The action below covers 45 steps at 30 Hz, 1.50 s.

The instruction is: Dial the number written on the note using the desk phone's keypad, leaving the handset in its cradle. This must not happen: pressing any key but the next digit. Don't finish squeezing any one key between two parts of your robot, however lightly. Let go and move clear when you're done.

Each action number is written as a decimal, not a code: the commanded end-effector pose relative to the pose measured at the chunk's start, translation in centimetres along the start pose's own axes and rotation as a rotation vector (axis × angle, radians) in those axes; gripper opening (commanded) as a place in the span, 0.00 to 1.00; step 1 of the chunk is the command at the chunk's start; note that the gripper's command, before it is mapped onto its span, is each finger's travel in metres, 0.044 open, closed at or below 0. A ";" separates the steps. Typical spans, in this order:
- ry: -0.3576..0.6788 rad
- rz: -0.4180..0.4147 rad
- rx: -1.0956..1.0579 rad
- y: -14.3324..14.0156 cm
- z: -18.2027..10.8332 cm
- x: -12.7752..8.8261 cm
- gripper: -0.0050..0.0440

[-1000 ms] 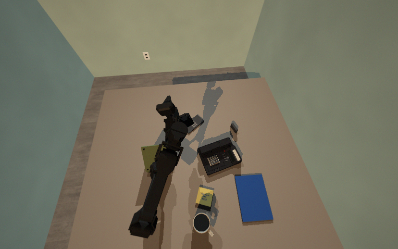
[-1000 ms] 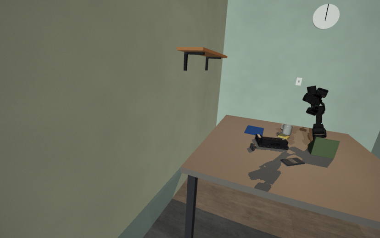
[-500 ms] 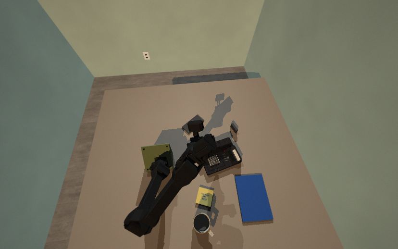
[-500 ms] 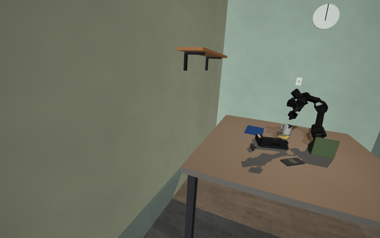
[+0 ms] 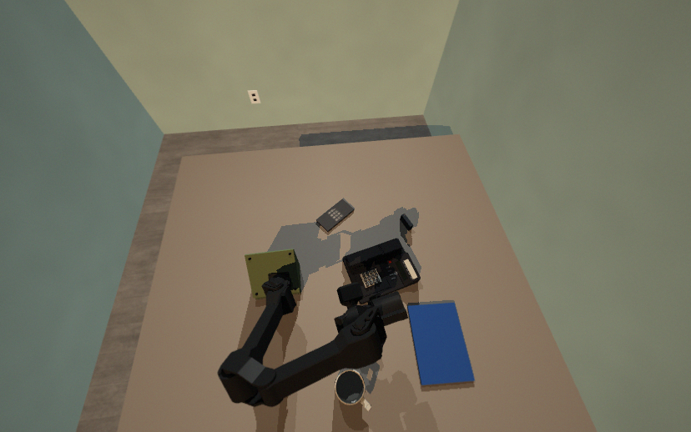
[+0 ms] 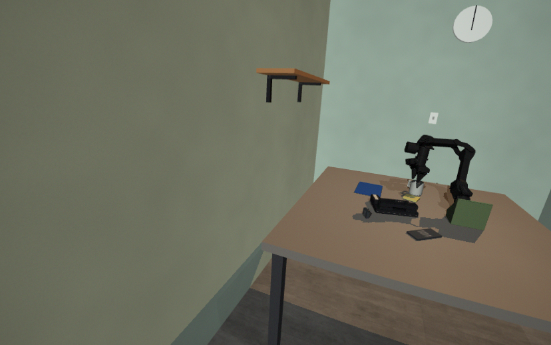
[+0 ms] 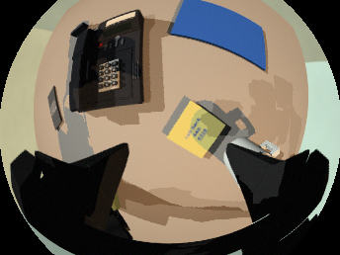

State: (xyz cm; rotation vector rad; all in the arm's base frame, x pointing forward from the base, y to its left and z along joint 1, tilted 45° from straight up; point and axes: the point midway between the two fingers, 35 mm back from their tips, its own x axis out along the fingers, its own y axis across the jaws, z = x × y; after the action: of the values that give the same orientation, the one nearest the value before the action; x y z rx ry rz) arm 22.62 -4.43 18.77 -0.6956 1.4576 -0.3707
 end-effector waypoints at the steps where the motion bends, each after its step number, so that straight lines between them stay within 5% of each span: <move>1: 0.101 -0.086 -0.075 -3.1 -1.2 0.9 1.00; 23: 0.101 -0.086 -0.075 -3.1 -1.2 0.9 1.00; 29: 0.101 -0.086 -0.075 -5.7 1.8 1.0 1.00; 45: 0.101 -0.086 -0.075 -5.8 2.0 1.0 1.00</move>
State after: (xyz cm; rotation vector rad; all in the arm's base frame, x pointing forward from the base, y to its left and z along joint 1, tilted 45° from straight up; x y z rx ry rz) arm 25.59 -9.01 21.59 -0.8093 1.5484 -0.4254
